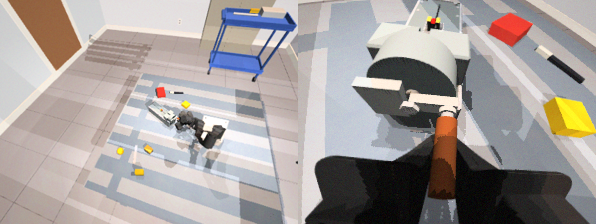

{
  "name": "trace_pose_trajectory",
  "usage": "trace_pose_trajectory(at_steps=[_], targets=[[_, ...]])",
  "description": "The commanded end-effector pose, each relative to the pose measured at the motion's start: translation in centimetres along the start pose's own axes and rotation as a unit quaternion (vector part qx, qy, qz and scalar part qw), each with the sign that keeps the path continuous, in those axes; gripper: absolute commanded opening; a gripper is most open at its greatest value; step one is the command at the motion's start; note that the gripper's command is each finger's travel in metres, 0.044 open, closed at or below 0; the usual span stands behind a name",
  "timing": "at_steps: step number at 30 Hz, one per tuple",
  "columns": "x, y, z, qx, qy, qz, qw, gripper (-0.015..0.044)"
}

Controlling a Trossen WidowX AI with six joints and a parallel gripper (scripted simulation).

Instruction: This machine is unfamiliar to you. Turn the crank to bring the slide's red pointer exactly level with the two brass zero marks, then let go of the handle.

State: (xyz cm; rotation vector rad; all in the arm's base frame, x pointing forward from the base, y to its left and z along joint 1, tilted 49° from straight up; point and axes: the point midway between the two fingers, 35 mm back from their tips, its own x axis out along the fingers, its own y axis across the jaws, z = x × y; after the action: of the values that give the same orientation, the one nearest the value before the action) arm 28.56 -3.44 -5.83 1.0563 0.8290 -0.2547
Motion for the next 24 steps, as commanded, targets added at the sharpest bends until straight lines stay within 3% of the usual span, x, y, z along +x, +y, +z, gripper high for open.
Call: trace_pose_trajectory(at_steps=[1,24], targets=[[0.6,0.0,-0.6,0.002,0.004,-0.004,1.0,0.0],[2.3,2.4,-2.4,0.003,0.005,-0.003,1.0,0.0]])
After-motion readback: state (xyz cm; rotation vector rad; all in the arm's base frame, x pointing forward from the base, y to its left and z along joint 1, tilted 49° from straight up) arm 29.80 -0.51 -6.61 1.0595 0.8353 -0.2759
